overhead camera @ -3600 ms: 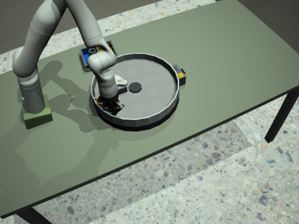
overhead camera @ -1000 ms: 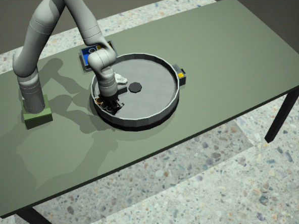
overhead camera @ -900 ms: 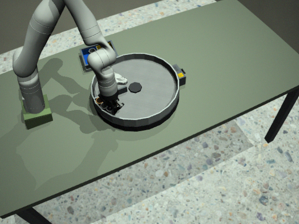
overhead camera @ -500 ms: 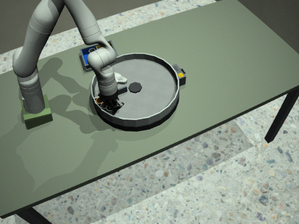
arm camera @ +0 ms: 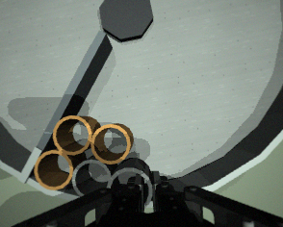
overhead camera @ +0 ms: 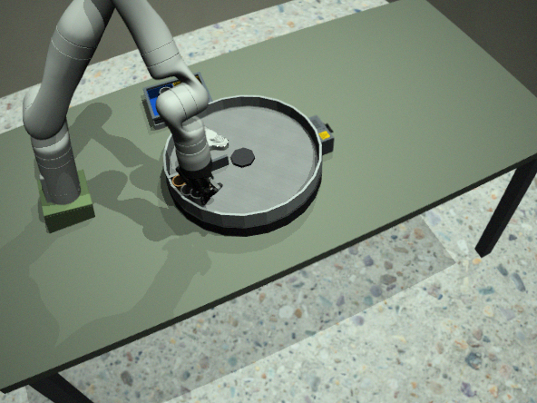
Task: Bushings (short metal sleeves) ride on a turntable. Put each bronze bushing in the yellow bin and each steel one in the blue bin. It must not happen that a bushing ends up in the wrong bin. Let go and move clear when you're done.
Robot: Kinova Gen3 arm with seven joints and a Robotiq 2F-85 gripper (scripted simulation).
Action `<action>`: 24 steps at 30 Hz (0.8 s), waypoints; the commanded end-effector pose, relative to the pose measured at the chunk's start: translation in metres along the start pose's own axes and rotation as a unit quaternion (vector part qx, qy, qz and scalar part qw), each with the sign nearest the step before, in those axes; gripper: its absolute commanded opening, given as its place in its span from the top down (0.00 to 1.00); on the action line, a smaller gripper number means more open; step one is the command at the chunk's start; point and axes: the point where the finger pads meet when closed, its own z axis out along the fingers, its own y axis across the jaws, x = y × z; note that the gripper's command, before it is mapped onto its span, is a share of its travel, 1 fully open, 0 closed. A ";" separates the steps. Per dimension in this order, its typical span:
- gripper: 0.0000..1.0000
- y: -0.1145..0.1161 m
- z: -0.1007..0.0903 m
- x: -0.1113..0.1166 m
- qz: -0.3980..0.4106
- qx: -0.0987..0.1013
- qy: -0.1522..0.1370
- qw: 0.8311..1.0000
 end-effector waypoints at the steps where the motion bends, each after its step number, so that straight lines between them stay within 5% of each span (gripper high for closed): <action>1: 1.00 0.000 -0.001 0.000 0.000 -0.001 0.001 1.000; 24: 1.00 0.000 -0.007 0.000 0.000 -0.001 0.001 1.000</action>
